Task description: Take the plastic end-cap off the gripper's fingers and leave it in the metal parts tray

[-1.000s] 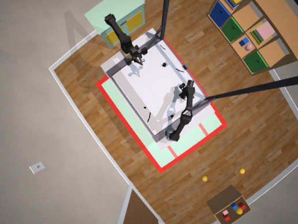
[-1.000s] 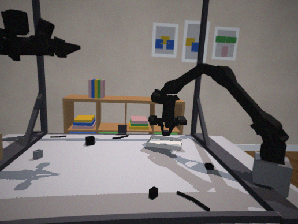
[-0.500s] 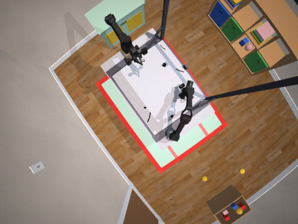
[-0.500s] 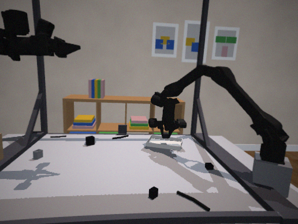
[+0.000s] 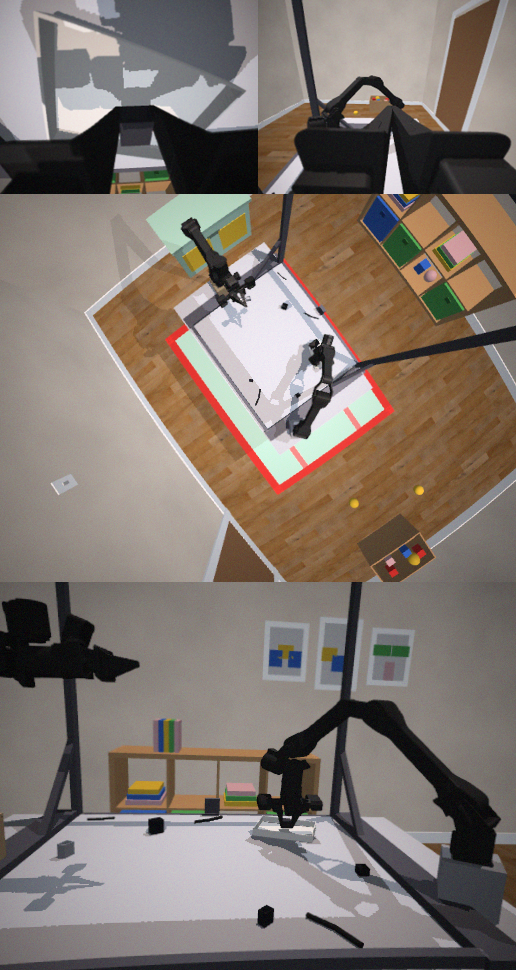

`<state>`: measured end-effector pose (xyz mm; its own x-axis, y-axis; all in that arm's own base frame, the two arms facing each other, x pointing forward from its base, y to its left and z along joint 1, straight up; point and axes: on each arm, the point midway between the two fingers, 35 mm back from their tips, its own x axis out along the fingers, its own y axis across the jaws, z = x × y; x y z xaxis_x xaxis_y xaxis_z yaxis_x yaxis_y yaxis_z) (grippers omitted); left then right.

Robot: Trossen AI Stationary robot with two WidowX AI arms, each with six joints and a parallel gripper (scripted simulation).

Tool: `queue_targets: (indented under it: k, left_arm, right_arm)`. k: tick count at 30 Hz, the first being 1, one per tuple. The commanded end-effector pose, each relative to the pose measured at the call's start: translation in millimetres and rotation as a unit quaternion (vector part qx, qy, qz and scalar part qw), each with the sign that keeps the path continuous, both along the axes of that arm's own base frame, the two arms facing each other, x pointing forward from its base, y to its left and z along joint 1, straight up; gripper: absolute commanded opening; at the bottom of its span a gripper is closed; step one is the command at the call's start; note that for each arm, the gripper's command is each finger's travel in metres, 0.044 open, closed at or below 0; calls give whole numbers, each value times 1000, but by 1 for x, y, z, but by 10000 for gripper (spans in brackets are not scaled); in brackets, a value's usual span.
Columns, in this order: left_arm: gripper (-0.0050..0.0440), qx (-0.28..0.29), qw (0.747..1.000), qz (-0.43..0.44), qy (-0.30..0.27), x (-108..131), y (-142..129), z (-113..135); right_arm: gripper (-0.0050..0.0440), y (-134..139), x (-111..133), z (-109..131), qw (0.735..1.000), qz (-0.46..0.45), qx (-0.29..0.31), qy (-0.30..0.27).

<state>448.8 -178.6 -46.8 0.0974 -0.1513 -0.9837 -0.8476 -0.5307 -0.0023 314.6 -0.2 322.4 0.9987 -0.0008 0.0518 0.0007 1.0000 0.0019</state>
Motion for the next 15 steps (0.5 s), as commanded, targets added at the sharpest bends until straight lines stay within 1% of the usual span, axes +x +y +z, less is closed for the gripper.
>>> queue_targets:
  k: [1, 3, 5, 15]
  left_arm:
    - [0, -4, 1000, -3, -9, 3, -1, 5]
    - [0, -4, 1000, -3, -9, 3, -1, 5]
    - [0, -4, 1000, -3, -10, 4, -2, -1]
    - [0, -5, 1000, -3, -11, 5, -2, -2]
  right_arm:
    - [0, -1, -1, 6, 1000, -2, 3, -7]
    - [0, -1, -1, 6, 1000, -2, 3, -7]
    - [0, -1, -1, 6, 1000, -2, 3, -7]
    - [0, -1, -1, 6, 1000, -2, 3, -7]
